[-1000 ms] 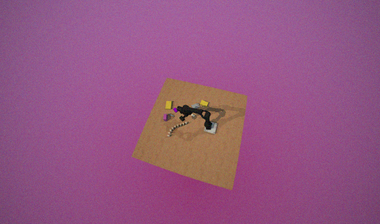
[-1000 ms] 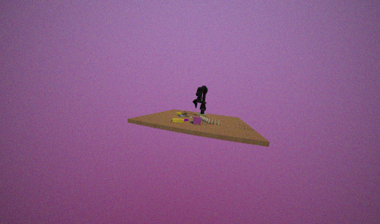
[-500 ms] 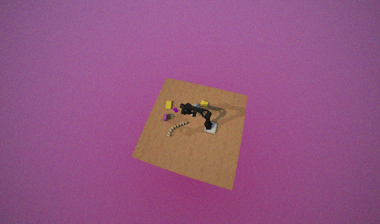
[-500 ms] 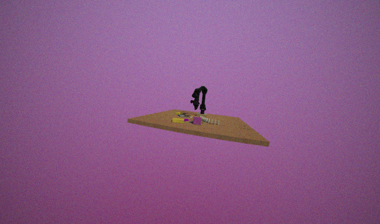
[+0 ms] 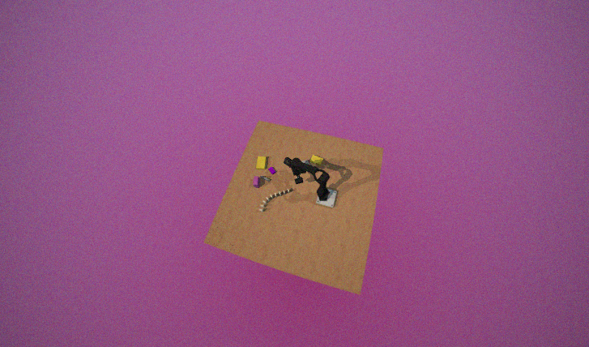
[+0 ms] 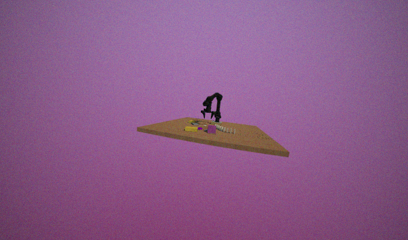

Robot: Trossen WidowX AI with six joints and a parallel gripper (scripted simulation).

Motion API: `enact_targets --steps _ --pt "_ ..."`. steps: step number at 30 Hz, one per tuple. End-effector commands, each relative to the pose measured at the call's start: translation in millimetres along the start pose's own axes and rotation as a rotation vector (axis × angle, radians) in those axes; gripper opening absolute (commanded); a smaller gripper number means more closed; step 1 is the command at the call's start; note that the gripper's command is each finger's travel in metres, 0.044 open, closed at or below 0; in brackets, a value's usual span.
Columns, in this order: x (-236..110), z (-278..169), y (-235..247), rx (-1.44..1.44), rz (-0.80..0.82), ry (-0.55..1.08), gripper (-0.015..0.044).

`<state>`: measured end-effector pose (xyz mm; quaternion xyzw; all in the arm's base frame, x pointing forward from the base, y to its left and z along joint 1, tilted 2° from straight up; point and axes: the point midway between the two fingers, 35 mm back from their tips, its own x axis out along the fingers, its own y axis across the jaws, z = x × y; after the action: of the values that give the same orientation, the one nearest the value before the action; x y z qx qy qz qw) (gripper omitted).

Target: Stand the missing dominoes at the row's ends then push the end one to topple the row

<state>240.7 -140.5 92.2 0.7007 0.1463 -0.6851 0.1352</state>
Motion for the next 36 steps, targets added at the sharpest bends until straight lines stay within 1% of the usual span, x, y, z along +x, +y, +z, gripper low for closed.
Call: enact_targets --steps 1,17,19,23,25,36 --pt "18 32 4 0.813 0.007 -0.008 0.044" --pt "20 37 5 0.813 0.007 -0.008 0.044" --pt "32 37 6 0.813 0.007 -0.008 0.044" --pt "70 37 6 0.813 0.007 -0.008 0.044" --pt "82 38 5 0.813 0.007 -0.009 0.044" --pt "93 37 3 0.813 0.006 -0.009 0.044"
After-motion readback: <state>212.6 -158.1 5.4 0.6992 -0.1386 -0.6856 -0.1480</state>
